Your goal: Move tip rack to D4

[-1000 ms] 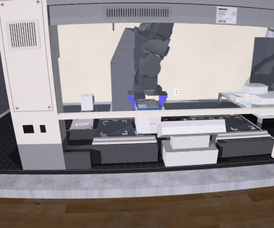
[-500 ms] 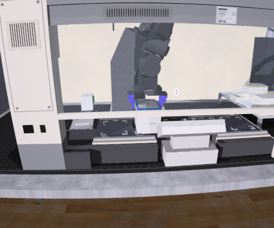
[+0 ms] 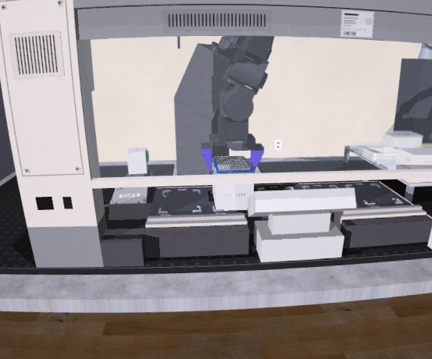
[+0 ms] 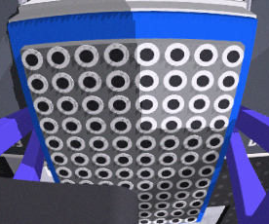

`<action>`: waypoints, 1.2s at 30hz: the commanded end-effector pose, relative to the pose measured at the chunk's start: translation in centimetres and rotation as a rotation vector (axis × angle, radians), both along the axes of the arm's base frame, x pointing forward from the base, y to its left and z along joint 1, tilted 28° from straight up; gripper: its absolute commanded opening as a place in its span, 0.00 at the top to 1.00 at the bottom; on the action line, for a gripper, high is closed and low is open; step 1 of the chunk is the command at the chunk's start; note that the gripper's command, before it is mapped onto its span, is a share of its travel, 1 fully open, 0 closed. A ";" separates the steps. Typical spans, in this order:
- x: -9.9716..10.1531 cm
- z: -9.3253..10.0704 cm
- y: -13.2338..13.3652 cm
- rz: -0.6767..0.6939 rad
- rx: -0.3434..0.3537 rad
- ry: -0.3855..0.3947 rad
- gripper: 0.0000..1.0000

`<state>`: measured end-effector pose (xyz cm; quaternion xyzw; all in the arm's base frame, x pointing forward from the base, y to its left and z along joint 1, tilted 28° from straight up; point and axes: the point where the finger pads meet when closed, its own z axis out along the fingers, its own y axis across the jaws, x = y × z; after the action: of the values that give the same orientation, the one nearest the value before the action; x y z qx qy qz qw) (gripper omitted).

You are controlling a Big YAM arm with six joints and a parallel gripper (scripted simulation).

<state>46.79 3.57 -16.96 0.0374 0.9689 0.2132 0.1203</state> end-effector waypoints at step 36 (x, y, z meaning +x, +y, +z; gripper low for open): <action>0.1 3.6 -2.0 -0.011 -0.005 -0.030 0.00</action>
<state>46.36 2.92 -14.62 0.0338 0.9687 0.2122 0.1246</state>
